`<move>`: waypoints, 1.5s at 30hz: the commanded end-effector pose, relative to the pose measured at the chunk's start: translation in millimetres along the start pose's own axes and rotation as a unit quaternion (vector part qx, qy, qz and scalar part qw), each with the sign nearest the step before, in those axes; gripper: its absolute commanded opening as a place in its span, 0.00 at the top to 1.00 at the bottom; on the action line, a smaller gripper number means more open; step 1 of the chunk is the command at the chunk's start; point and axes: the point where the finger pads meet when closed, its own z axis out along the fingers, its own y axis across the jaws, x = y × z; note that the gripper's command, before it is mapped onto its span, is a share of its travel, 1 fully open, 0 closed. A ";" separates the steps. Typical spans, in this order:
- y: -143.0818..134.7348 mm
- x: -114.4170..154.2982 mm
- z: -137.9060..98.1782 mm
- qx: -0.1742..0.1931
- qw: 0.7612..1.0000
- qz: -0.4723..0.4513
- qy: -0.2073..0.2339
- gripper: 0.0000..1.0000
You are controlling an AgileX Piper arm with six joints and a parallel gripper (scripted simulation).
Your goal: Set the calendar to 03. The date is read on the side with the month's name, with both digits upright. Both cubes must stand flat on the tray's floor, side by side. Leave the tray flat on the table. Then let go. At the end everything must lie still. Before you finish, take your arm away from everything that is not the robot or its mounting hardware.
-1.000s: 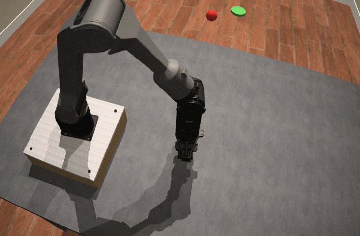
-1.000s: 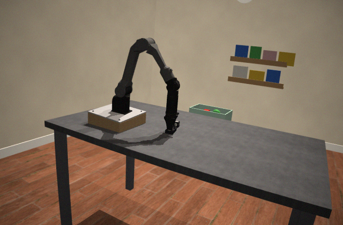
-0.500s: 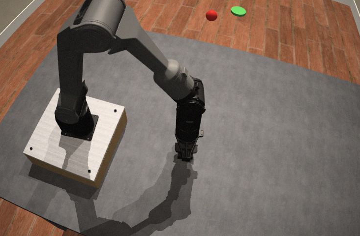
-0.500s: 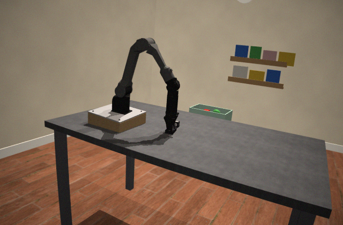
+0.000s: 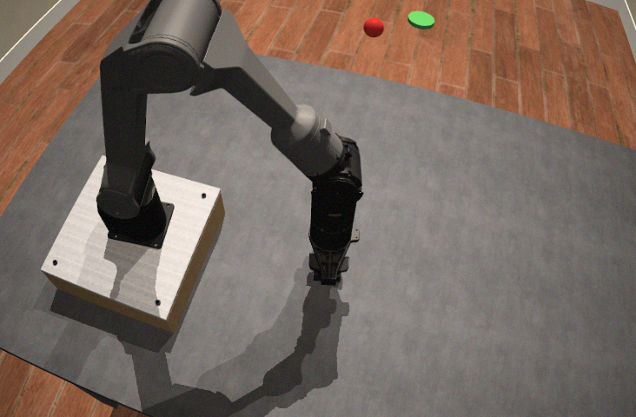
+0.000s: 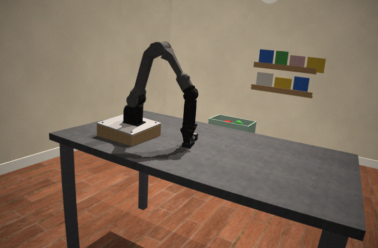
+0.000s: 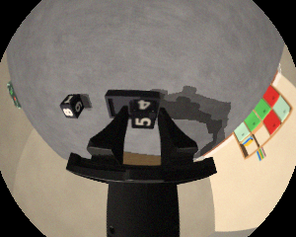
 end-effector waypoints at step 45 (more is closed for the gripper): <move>0.0 -0.2 -89.4 0.000 1.000 0.000 0.000 0.00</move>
